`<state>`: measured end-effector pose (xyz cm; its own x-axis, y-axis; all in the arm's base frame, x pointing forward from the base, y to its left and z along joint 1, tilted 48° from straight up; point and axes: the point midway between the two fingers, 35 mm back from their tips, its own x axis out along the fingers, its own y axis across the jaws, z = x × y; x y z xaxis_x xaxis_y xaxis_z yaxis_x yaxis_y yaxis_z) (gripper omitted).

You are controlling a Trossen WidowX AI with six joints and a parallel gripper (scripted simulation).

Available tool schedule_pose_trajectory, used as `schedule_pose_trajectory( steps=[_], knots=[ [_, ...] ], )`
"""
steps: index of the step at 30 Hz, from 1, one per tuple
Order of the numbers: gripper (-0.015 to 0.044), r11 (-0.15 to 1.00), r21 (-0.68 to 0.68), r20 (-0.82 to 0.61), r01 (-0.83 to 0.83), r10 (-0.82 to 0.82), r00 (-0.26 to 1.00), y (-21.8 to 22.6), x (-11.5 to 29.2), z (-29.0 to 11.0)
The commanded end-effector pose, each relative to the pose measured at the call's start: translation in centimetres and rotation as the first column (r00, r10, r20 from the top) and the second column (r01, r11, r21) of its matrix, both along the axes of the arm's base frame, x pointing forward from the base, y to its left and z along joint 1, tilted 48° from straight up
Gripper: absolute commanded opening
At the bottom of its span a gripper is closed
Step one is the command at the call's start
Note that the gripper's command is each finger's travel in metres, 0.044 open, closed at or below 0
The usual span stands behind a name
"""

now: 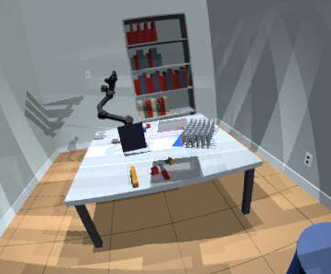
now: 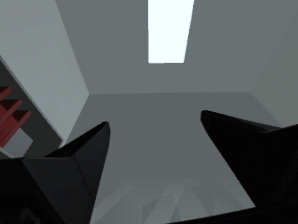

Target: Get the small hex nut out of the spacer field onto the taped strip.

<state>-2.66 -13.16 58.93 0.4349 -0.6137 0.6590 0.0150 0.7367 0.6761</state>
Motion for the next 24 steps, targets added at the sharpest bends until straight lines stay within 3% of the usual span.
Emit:
schedule_pose_trajectory(
  steps=[1,12,24],
  knots=[
    [0.0426,1.0,-0.005,-0.003,0.0,0.0,1.0,0.2,0.3,0.1],
    [0.044,0.965,-0.253,-0.204,-0.068,0.016,0.979,8.5,16.4,-0.4],
    [0.044,0.879,-0.386,-0.488,-0.281,0.063,0.871,13.6,34.1,-10.5]
  ],
)
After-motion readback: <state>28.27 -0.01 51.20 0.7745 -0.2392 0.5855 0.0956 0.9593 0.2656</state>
